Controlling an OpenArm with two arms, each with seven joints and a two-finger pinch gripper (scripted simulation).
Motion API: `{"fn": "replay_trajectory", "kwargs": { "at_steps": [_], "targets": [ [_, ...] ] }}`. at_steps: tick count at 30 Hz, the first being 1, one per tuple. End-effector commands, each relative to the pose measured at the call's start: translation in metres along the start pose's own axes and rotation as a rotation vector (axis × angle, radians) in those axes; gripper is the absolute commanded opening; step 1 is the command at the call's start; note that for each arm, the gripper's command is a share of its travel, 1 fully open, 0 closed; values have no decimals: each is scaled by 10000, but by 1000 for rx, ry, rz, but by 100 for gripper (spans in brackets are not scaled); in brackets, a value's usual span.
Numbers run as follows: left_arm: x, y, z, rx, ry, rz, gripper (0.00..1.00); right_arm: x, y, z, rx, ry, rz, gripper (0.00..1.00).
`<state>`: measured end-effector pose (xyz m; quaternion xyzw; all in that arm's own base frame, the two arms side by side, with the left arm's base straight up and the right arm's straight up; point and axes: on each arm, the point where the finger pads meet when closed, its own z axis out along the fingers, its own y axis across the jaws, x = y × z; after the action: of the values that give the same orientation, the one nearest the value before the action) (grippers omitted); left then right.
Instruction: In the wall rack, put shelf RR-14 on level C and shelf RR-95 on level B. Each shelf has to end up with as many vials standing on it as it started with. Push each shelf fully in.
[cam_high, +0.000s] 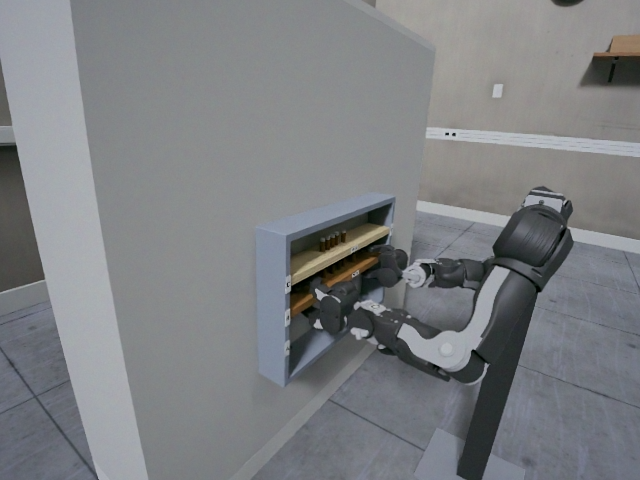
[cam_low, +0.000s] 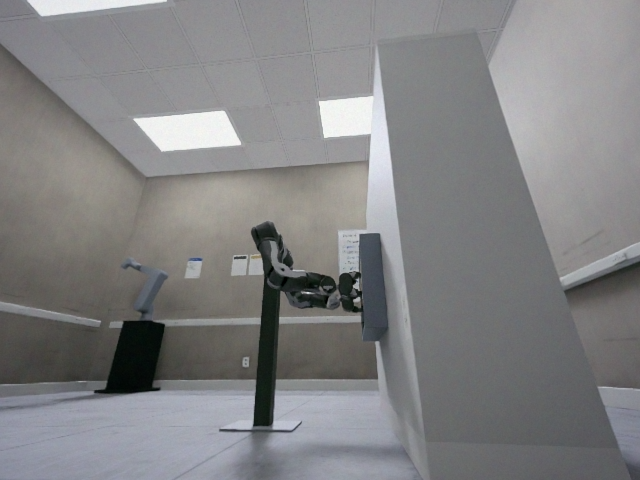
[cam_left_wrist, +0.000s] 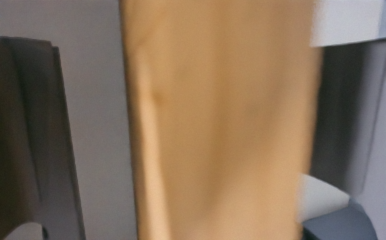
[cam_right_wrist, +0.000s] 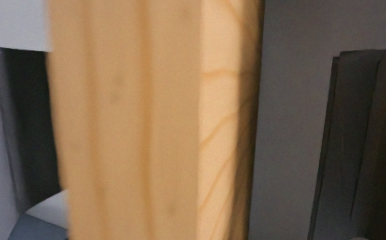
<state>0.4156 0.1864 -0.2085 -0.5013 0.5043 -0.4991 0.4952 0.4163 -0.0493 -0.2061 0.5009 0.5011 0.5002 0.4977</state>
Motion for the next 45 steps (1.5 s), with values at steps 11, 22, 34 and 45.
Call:
{"fn": "replay_trajectory", "kwargs": {
  "at_steps": [11,22,34,45],
  "targets": [
    [-18,-29,-141,11,-7,1,33,-4,7,-147,-4,-3,-2,33],
    [-17,-28,-255,11,-7,1,33,-4,7,-261,-4,-3,-2,33],
    [-16,-27,-381,11,-7,1,33,-3,6,-388,-4,-3,-2,33],
    [-15,-25,-521,11,-7,1,33,-3,6,-527,-4,-3,-2,33]
  ]
}}
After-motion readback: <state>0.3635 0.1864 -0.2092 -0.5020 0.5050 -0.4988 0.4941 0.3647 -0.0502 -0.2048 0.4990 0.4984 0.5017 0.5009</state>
